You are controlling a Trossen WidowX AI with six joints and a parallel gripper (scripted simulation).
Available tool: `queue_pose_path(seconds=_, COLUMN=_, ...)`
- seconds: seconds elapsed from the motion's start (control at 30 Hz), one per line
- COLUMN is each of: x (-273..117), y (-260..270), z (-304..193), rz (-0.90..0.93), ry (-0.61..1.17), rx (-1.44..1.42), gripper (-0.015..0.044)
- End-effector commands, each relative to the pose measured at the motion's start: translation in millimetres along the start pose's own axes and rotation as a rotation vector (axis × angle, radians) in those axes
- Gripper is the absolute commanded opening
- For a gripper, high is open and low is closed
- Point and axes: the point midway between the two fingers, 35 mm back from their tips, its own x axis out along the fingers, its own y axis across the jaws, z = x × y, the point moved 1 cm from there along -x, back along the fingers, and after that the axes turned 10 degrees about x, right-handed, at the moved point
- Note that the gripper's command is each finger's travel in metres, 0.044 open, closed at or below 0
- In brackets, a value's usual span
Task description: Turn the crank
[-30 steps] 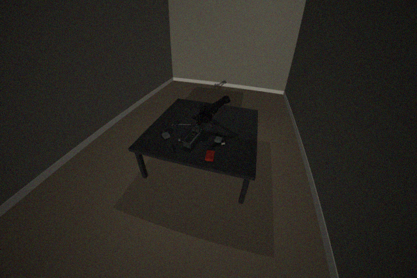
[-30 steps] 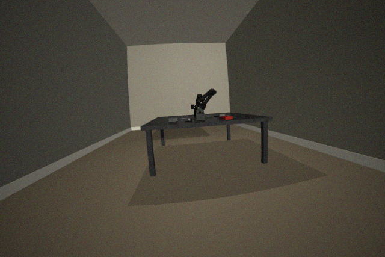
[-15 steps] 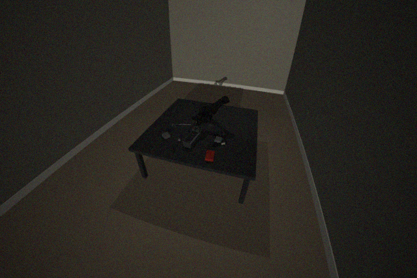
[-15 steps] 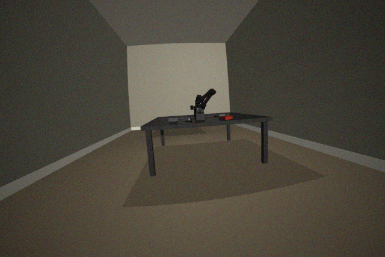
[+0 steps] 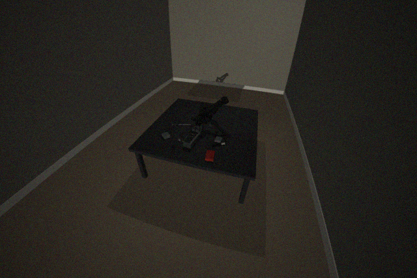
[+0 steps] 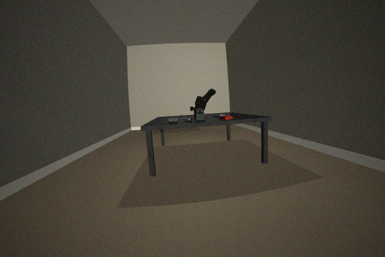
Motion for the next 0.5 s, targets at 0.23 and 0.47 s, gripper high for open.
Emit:
queue_pose_path(seconds=0.23, x=11.4, y=2.0, z=-11.6, rz=-0.008, ry=0.012, rx=0.003, gripper=0.0000)
queue_pose_path(seconds=0.47, x=15.1, y=5.4, z=-15.9, rz=-0.008, ry=0.012, rx=0.003, gripper=0.0000)
